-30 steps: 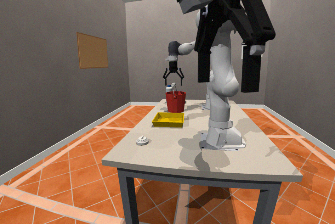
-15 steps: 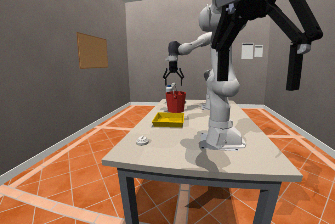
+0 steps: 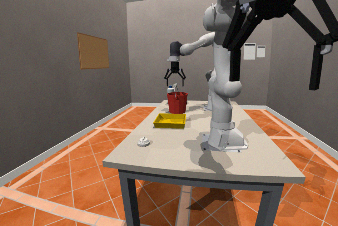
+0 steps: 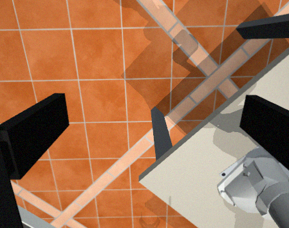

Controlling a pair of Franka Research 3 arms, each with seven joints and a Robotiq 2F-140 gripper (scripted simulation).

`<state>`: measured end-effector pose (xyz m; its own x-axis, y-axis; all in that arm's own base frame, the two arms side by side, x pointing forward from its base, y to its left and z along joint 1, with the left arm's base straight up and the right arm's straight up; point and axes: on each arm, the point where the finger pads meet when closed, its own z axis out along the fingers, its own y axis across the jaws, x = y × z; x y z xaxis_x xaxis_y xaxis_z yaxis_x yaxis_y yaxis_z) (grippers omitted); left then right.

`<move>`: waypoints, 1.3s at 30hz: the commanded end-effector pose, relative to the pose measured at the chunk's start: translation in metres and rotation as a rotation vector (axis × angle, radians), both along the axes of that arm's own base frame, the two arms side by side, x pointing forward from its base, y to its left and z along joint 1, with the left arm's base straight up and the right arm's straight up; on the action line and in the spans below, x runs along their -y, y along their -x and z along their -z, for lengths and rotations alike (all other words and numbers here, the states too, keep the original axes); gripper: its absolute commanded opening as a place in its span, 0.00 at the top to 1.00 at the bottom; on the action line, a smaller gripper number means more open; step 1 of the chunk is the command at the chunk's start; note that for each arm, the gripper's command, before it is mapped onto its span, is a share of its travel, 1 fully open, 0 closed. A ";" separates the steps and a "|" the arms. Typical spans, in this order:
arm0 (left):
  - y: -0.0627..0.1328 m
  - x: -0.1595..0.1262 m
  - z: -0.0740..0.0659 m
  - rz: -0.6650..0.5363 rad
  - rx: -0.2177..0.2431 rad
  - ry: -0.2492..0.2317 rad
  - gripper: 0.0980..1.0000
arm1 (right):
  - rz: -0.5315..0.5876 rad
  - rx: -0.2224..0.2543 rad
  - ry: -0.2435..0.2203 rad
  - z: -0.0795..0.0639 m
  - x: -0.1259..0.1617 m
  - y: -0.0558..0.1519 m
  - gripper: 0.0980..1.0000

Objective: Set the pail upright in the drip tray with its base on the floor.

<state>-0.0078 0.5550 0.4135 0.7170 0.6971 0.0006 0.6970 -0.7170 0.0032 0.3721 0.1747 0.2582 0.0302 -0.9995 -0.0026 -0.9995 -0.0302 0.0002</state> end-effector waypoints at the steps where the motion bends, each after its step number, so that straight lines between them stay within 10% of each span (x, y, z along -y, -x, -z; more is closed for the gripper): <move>1: 0.000 0.001 0.000 -0.029 -0.003 -0.002 0.00 | -0.003 0.000 0.003 0.001 0.001 -0.001 0.00; 17: 0.000 0.001 0.000 -0.029 -0.003 -0.002 0.00 | -0.003 0.000 0.003 0.001 0.001 -0.001 0.00; 25: 0.000 0.001 0.000 -0.029 -0.003 -0.002 0.00 | -0.003 0.000 0.003 -0.078 0.001 -0.001 0.00; 39: 0.000 0.001 0.000 -0.029 -0.003 -0.002 0.00 | -0.003 0.000 0.003 -0.079 0.001 -0.001 0.00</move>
